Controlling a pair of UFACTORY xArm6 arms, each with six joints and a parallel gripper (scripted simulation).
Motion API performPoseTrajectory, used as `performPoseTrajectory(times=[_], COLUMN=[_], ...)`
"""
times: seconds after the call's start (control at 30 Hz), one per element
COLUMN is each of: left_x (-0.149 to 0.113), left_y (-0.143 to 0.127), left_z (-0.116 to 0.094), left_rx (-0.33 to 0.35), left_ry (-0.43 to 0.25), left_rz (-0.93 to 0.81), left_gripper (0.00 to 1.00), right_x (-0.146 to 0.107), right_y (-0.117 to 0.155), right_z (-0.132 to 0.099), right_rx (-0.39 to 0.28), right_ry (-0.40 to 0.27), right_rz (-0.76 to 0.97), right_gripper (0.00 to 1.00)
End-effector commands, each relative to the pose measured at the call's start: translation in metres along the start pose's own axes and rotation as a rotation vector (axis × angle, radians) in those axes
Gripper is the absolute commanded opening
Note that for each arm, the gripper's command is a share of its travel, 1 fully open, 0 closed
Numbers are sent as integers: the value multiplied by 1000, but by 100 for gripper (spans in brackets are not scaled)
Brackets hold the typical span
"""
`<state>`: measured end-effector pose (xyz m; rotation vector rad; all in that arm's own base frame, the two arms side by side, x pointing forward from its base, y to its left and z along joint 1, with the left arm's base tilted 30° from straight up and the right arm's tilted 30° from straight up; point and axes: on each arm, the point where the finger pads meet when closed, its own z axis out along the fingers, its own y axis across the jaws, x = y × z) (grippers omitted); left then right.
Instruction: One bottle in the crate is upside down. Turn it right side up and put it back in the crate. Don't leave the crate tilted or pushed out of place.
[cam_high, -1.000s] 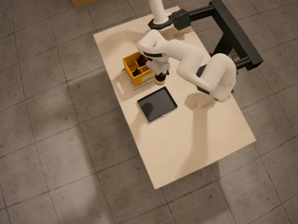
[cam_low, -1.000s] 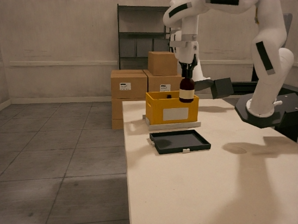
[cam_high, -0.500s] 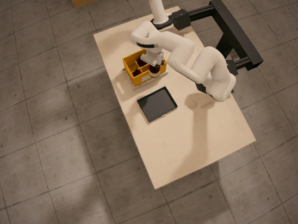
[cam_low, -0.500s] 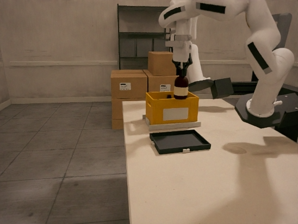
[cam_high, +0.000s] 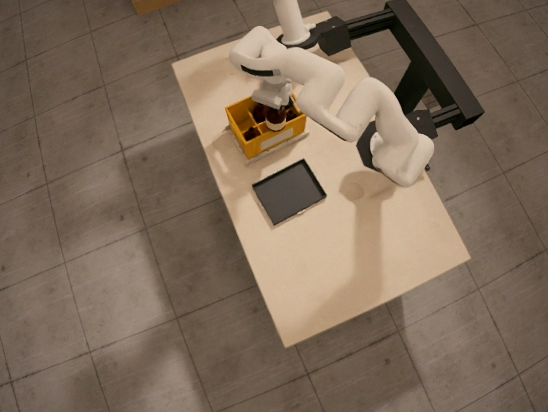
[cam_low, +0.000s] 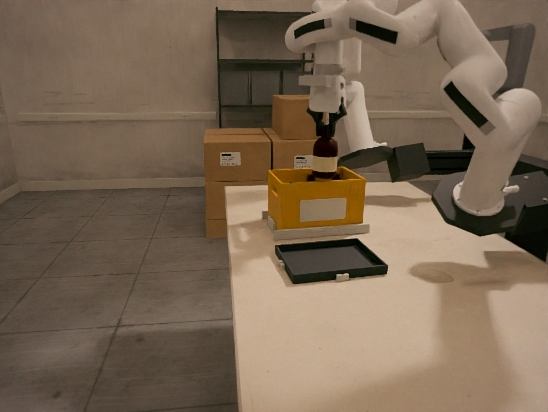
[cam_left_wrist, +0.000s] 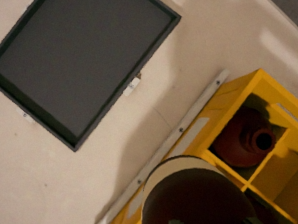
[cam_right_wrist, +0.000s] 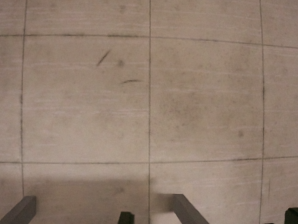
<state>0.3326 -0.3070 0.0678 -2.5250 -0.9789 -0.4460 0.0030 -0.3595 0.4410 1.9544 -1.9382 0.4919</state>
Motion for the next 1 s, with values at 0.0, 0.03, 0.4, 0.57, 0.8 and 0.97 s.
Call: performPoseTrajectory(times=[0.0, 0.03, 0.4, 0.57, 0.8, 0.97], left_x=[-7, -9, -17, -19, -20, -21], left_y=[12, 15, 27, 30, 31, 32], left_z=[-2, -2, -2, -2, -2, -2], left_rx=[5, 5, 5, 5, 5, 5], left_ry=[1, 1, 2, 2, 2, 2], left_rz=[-47, -47, -99, -99, -99, -99], left_gripper=[27, 27, 27, 27, 27, 27], right_x=[1, 1, 1, 1, 1, 1], right_y=[0, 0, 0, 0, 0, 0], right_z=[-2, -2, -2, -2, -2, -2], right_rx=[0, 0, 0, 0, 0, 0], right_ry=[4, 4, 4, 4, 4, 4], right_rz=[0, 0, 0, 0, 0, 0], right_gripper=[100, 100, 100, 100, 100, 100])
